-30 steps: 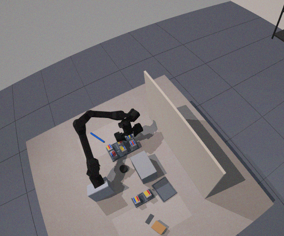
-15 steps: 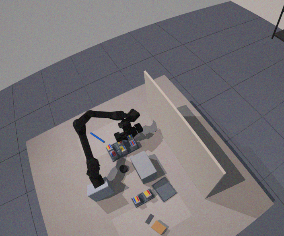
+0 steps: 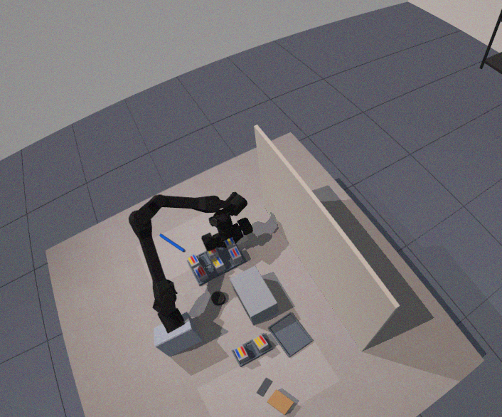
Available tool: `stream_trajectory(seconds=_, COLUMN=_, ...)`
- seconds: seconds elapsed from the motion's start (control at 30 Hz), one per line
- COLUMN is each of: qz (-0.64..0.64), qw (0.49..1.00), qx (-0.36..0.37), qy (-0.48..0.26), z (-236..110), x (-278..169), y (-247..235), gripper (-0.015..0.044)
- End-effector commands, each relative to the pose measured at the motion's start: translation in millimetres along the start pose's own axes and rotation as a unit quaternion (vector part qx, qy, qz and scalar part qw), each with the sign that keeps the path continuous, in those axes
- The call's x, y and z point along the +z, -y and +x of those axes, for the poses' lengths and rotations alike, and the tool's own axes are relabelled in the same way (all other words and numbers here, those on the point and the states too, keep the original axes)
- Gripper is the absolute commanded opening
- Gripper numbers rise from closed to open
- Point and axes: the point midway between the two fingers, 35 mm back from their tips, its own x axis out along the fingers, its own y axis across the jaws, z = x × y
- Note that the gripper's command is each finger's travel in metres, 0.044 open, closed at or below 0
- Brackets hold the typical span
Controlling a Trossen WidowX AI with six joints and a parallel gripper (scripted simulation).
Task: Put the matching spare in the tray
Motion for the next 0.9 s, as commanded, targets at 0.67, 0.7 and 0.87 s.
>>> stream_trajectory(seconds=0.67, qz=0.002, qw=1.0, qx=-0.003, qy=-0.006, z=-85.0, x=-1.3, y=3.7, gripper=0.0)
stream_trajectory(seconds=0.7, qz=0.002, qw=1.0, qx=-0.003, qy=-0.006, z=-89.2, x=-1.2, y=4.4, gripper=0.0)
stream_trajectory(seconds=0.87, qz=0.002, qw=1.0, qx=-0.003, qy=-0.007, z=-110.5, x=-0.6, y=6.6, gripper=0.0)
